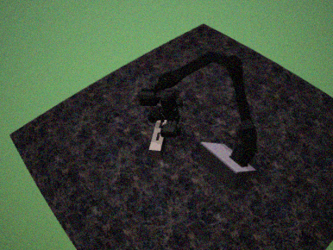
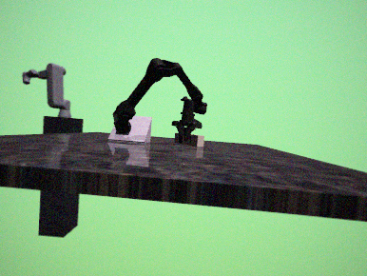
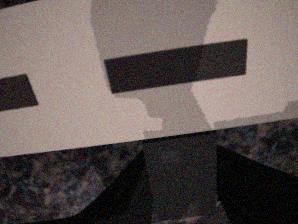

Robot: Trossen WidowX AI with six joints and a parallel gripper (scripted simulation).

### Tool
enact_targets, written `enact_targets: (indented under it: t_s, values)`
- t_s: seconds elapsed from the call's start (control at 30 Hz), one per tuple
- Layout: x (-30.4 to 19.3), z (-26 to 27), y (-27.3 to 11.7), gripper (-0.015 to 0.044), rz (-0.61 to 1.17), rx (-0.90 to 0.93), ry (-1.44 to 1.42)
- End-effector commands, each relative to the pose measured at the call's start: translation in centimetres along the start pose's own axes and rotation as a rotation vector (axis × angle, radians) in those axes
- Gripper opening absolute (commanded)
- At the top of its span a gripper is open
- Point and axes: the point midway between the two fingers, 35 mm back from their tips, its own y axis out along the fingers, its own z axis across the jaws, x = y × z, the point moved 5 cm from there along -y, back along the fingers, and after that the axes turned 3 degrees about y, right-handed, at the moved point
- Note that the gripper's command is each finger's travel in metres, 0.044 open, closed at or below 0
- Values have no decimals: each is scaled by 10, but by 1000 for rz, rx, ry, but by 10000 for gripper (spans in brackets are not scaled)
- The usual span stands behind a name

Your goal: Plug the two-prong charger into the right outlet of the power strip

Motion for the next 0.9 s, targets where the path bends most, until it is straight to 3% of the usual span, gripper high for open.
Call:
enact_targets:
  t_s: [0.0,0.87]
  values:
    - [6,1,-1,0,-13,2,11]
    - [13,1,-1,0,-14,2,11]
